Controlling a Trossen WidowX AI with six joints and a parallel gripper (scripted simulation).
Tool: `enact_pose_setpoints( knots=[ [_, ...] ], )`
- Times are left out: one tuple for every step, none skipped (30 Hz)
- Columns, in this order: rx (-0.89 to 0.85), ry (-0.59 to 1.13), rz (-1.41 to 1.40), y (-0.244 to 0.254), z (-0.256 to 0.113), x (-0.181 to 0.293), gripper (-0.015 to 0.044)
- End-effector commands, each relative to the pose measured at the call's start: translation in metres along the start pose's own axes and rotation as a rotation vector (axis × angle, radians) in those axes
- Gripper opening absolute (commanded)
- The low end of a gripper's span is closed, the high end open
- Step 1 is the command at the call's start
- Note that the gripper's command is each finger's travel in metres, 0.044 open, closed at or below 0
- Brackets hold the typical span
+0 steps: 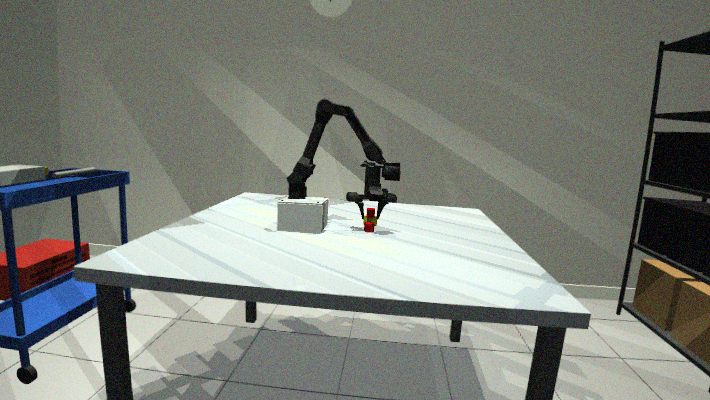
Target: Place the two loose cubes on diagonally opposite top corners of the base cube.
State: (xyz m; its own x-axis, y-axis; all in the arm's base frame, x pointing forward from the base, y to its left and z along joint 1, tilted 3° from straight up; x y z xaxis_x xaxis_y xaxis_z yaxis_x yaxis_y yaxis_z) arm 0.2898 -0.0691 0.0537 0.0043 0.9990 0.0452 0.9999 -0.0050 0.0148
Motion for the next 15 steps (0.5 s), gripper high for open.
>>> enact_pose_setpoints(
  knots=[
    [0.006,-0.001,0.002,-0.002,0.007,0.000,0.0265],
    [0.006,-0.001,0.002,-0.002,0.008,0.000,0.0265],
    [0.006,-0.001,0.002,-0.001,0.010,0.000,0.0265],
    [0.006,-0.001,0.002,-0.001,0.012,0.000,0.0265],
    [0.006,-0.001,0.002,-0.001,0.013,0.000,0.0265],
    [0.006,-0.001,0.002,-0.002,0.015,0.000,0.0265],
    [0.006,-0.001,0.002,-0.002,0.016,0.000,0.0265],
    [0.006,-0.001,0.002,-0.002,0.018,0.000,0.0265],
    [0.006,-0.001,0.002,-0.002,0.020,0.000,0.0265],
    [0.006,-0.001,0.002,-0.002,0.021,0.000,0.0265],
    [0.006,-0.001,0.002,-0.002,0.023,0.000,0.0265],
    [0.006,-0.001,0.002,-0.002,0.025,0.000,0.0265],
    [0.006,-0.001,0.002,-0.002,0.026,0.000,0.0265],
    [0.006,-0.001,0.002,-0.002,0.028,0.000,0.0265],
    [0.006,-0.001,0.002,-0.002,0.029,0.000,0.0265]
  ],
)
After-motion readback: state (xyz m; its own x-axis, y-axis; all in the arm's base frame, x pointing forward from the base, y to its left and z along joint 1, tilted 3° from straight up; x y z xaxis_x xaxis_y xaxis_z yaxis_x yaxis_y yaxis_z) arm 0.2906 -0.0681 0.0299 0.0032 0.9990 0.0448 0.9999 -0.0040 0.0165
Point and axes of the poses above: the point midway between the two fingers, 35 mm back from their tips, its own z axis out along the fingers, its own y axis across the jaws, x = y × z, the point moved 8 cm from there along -z, back along the fingers, and after that the axes turned 5 degrees about z, right-handed, at the moved point
